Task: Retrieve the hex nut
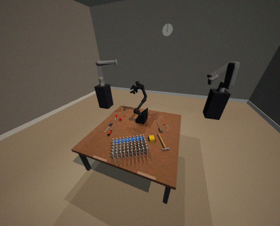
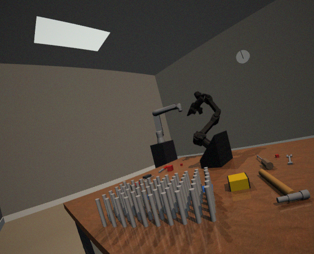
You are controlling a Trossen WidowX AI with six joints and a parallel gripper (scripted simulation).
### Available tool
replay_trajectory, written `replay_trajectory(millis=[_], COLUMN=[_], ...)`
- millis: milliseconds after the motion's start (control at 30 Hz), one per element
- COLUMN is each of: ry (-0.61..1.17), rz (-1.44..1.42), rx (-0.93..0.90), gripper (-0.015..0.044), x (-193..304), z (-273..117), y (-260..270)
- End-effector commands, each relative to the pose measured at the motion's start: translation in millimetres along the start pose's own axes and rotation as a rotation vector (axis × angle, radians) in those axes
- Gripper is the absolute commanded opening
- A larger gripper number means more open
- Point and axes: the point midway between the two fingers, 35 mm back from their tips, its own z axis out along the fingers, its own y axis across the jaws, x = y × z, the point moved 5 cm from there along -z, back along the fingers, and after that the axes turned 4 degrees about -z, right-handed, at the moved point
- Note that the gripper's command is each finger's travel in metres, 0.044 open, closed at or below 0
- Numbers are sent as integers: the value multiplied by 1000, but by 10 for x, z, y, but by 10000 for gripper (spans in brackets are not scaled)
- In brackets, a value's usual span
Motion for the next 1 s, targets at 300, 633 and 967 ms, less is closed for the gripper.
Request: replay_trajectory(millis=[300,633,967], ry=[82,233,406], rz=[-198,-594,-960], rx=[124,263,366], gripper=[440,440,440], x=[613,1555,2191], z=[558,1428,2021], y=[-275,-985,-2095])
